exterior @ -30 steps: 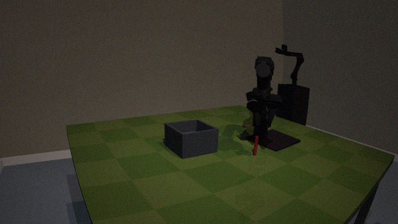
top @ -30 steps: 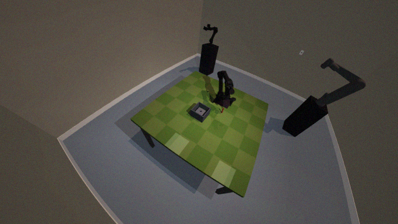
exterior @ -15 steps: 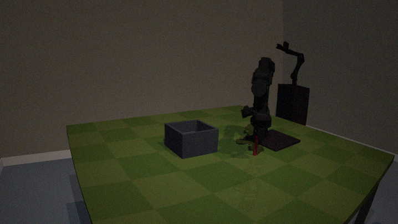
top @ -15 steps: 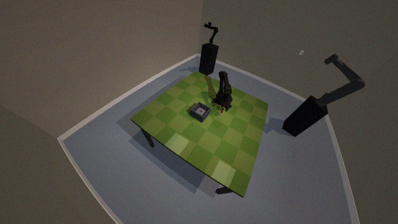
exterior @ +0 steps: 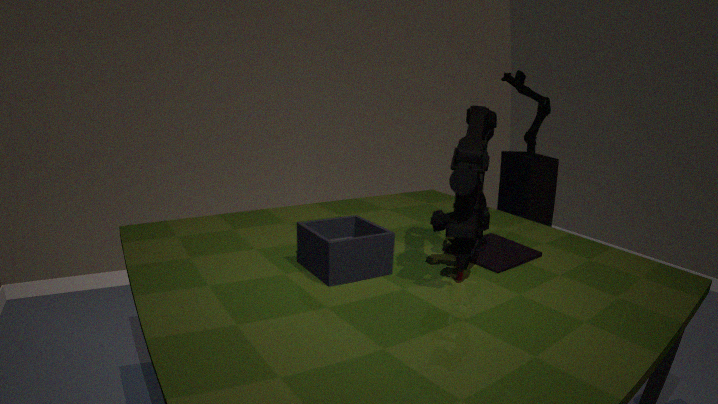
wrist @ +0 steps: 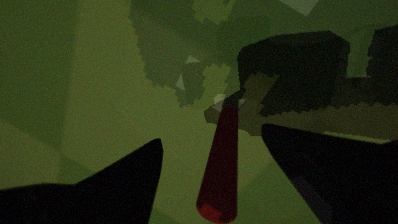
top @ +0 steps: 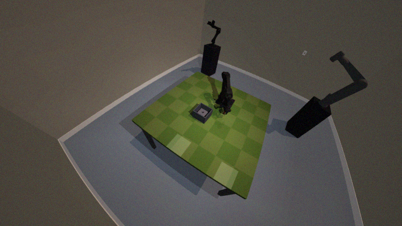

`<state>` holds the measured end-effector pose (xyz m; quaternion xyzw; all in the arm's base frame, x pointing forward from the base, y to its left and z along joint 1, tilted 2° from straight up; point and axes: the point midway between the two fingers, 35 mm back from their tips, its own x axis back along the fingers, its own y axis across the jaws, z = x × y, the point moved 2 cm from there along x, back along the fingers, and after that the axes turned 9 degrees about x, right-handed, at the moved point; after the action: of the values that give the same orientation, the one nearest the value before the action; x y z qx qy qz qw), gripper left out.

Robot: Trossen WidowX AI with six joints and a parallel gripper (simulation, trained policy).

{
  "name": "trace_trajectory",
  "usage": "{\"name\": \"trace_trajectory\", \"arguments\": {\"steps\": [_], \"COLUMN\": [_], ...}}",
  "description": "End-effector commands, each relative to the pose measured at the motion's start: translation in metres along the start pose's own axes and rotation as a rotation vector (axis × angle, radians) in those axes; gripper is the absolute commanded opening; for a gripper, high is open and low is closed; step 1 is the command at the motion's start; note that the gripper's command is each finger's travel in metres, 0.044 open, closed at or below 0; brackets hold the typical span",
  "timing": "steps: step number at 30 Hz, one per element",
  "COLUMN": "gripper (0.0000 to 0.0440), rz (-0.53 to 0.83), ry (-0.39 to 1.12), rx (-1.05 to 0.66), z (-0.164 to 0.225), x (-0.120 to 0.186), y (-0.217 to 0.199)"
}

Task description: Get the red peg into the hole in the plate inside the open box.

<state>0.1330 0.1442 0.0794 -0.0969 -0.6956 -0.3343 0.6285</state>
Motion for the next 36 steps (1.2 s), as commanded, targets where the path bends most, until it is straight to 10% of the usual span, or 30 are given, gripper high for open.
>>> {"name": "trace_trajectory", "arguments": {"steps": [1, 9, 36], "gripper": [0.0199, 0.0019, 0.0], "rz": [0.004, 0.011, -0.096], "ry": [0.016, 0.057, -0.255], "rx": [-0.027, -0.071, 0.005], "z": [0.0, -0.002, -0.085], "x": [-0.001, -0.003, 0.097], "y": [-0.001, -0.001, 0.048]}}
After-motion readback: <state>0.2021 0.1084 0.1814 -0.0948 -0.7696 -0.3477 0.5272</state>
